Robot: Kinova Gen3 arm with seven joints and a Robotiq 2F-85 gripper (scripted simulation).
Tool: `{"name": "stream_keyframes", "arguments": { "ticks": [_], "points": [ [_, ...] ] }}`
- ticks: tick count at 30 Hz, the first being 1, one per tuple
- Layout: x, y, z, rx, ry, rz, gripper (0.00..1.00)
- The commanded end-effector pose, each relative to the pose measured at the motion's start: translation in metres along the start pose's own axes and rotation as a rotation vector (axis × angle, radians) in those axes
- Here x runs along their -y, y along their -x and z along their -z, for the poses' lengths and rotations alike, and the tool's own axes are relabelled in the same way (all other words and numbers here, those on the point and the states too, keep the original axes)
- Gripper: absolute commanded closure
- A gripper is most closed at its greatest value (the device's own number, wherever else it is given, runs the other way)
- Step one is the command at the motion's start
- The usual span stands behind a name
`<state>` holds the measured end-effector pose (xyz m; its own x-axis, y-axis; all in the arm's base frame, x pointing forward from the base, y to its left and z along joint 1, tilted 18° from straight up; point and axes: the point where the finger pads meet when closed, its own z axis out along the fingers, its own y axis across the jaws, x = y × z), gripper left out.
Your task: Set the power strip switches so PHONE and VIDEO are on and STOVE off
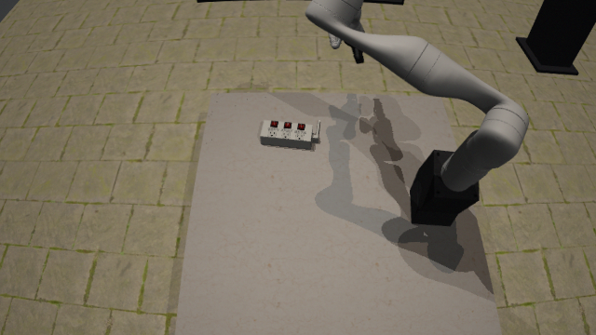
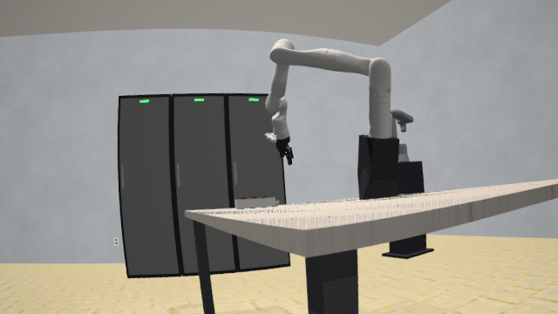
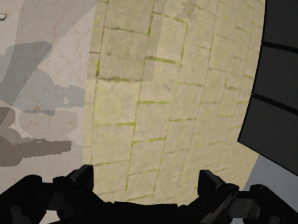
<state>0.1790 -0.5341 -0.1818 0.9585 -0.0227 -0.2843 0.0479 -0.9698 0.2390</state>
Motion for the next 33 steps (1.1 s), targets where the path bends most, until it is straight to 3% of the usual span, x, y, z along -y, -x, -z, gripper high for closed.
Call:
{"name": "stream_keyframes", "arguments": {
  "ticks": [1,20,25,32,33],
  "points": [
    [-0.001,0.0,0.001,-0.001,0.002,-0.001,0.0],
    [0.001,-0.002,0.0,-0.004,-0.005,0.015,0.0],
    [0.016,-0.017,-0.004,-0.026,-0.045,0.083,0.0],
    [0.068,-0.079,-0.007,-0.14,-0.167,0.34,0.0],
    [0.068,-0.079,-0.007,-0.14,-0.167,0.34,0.0]
  ]
}}
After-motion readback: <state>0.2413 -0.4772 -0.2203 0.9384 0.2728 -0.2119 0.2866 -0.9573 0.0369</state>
